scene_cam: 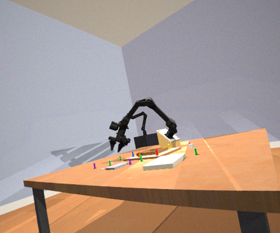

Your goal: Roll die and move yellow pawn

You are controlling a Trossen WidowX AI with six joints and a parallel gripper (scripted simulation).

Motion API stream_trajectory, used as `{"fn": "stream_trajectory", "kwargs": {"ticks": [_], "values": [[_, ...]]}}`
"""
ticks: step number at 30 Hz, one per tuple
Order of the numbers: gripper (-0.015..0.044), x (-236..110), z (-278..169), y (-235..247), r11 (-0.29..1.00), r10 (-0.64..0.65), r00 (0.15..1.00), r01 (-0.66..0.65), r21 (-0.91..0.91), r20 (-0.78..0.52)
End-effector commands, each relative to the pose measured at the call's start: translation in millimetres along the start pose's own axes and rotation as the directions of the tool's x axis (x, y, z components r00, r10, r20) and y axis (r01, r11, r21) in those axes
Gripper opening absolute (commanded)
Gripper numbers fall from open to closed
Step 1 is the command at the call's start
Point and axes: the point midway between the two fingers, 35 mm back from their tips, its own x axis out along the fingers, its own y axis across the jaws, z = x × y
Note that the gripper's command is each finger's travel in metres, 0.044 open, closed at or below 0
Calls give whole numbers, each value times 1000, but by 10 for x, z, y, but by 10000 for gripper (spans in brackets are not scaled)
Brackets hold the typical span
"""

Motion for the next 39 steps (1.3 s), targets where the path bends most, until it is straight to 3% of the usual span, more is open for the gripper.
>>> {"fn": "stream_trajectory", "kwargs": {"ticks": [1,5,12,19,29,39], "values": [[374,-10,18,-24,1000,1,1000,-1,8,1],[275,-199,428,-484,986,14,999,-19,166,31],[275,-514,1313,-1080,902,42,995,-75,424,86],[275,-788,2155,-1347,776,71,988,-141,615,137],[275,-1224,3367,-1331,514,125,969,-247,821,213],[275,-1720,4391,-886,179,196,937,-325,929,289]]}}
